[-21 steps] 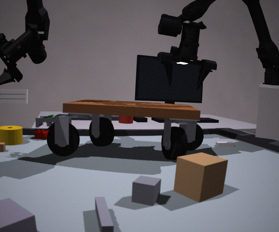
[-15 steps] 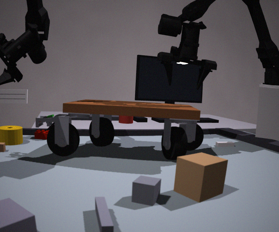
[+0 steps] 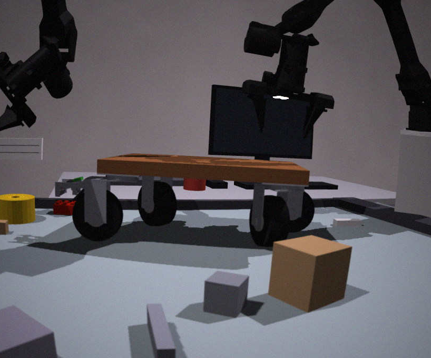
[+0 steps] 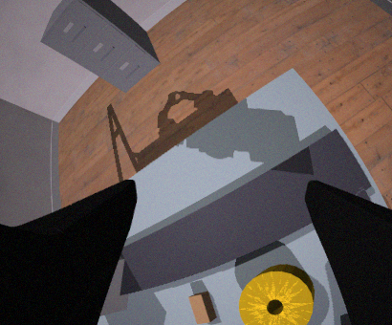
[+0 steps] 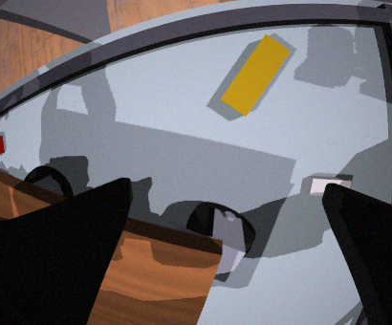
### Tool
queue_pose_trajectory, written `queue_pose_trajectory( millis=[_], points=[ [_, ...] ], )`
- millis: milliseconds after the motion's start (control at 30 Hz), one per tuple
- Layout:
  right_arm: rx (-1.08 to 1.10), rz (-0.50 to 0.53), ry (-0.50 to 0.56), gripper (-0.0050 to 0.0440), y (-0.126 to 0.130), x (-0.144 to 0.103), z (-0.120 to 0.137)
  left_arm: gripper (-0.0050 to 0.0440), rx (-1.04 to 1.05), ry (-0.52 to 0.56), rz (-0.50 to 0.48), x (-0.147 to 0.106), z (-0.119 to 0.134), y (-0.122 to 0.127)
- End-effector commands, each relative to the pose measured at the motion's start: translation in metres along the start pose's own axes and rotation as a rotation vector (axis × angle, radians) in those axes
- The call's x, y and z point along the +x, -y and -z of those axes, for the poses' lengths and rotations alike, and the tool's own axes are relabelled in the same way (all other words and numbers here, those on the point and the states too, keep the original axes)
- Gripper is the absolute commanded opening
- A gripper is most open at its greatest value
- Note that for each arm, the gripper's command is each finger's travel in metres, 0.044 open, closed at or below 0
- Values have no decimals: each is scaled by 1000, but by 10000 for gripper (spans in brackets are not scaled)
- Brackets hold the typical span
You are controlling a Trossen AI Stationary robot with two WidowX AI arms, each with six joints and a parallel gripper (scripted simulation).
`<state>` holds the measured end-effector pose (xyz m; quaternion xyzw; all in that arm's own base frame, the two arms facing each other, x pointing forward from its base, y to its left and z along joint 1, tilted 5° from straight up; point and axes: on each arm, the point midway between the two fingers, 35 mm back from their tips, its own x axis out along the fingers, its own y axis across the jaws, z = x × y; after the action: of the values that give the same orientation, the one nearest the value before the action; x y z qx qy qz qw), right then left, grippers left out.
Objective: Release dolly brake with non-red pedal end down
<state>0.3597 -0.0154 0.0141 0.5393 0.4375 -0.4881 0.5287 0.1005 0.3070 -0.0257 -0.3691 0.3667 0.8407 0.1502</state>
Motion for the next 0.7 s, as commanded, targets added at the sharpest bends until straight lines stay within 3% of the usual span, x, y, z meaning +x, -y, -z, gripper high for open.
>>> queue_pose_trajectory(
  millis=[0, 333, 400, 433, 500, 667],
  points=[
    [-65, -40, -3, 440, -1, 2, 3, 320, 79, -9, 61, -15, 5, 0],
    [-464, -172, 18, 440, 17, 44, 12, 80, 711, -28, 276, -45, 67, 1],
    [-464, -172, 18, 440, 17, 44, 12, 80, 711, -28, 276, -45, 67, 1],
    [-489, -221, 30, 440, 11, 45, 12, 56, 776, -23, 295, -47, 72, 0],
    [-595, -233, 41, 440, 22, 54, 15, 8, 944, -8, 356, -54, 88, -1],
    [-761, -292, 76, 440, 33, 64, 18, 0, 1226, 35, 459, -66, 114, -6]
  ],
)
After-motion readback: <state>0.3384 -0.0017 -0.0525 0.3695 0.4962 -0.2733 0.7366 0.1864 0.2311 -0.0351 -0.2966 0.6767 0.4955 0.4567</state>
